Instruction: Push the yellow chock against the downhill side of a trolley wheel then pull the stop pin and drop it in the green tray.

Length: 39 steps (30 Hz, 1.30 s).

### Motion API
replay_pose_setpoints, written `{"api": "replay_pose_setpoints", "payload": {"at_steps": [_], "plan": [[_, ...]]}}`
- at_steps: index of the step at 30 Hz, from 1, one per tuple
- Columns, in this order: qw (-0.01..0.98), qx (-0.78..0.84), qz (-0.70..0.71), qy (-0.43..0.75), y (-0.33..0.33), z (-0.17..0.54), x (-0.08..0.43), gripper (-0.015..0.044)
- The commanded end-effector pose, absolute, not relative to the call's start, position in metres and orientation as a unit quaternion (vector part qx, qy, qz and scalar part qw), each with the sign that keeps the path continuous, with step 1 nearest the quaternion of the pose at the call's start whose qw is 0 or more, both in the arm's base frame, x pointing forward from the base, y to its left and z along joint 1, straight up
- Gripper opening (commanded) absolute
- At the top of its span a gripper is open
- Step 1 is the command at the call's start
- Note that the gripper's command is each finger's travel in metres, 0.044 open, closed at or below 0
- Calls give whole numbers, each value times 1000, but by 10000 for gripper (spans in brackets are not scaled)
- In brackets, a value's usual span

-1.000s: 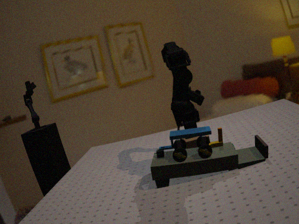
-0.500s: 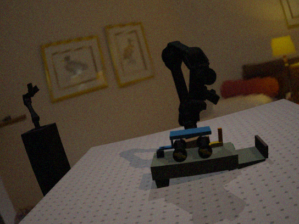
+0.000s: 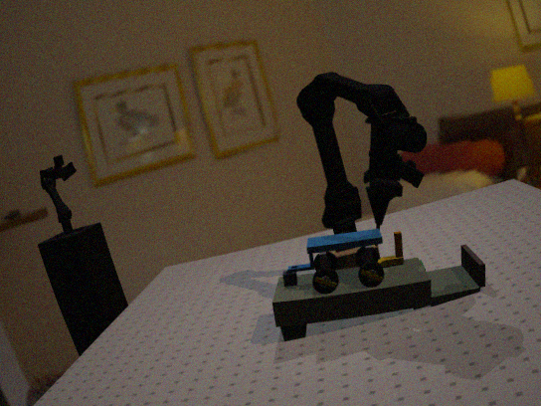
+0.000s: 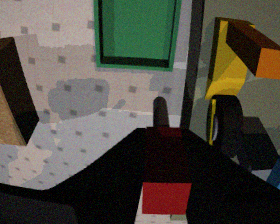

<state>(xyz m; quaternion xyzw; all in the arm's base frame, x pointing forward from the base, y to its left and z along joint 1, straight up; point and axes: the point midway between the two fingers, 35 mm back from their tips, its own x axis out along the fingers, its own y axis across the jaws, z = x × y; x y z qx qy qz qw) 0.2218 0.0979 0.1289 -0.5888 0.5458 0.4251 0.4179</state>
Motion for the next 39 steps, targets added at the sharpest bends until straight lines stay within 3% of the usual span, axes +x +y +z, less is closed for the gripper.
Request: {"api": "replay_pose_setpoints", "payload": {"at_steps": [1, 10, 39], "plan": [[419, -587, 426, 546, 115, 126, 219, 0], [403, -600, 449, 526, 120, 126, 219, 0], [169, -701, 654, 229, 113, 126, 218, 0]]}}
